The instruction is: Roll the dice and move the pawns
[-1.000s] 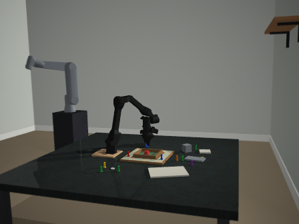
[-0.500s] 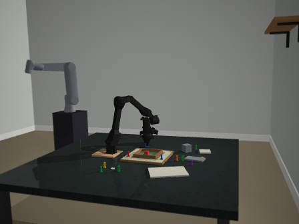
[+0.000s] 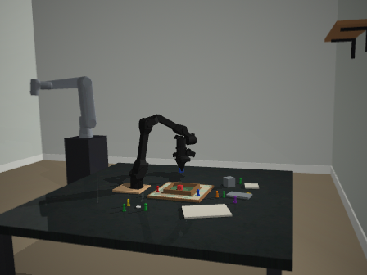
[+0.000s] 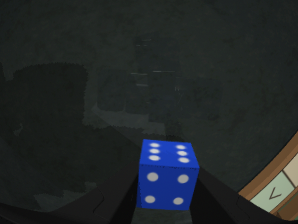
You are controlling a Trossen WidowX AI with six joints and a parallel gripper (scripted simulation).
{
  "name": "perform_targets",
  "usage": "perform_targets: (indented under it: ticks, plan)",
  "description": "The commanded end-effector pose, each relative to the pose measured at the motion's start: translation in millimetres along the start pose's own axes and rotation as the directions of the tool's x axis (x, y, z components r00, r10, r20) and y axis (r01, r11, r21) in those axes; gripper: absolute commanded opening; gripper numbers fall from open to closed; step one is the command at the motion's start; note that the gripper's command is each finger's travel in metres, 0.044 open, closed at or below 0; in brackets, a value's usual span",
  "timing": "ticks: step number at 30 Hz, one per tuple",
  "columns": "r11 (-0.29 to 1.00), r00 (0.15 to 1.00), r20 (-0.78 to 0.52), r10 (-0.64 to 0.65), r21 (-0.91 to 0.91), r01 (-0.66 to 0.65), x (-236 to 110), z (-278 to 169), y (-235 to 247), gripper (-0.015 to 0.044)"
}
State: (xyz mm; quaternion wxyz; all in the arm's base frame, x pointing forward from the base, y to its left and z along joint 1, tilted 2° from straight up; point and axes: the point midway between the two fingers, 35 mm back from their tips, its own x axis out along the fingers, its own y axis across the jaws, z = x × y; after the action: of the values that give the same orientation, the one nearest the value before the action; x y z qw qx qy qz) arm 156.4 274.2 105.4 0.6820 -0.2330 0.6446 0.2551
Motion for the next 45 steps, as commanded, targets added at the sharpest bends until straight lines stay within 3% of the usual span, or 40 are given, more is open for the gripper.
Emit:
perform_targets:
  ticks: [1, 13, 45]
  plan:
    - [1.000, 1.000, 0.011, 0.000, 0.006, -0.001, -19, 2, 1, 0.0000]
    - [1.000, 1.000, 0.011, 0.001, 0.006, -0.001, -72, -2, 1, 0.0000]
    - [0.942, 1.000, 0.006, -0.001, 0.336, -0.001, -48, 6, -146, 0.0000]
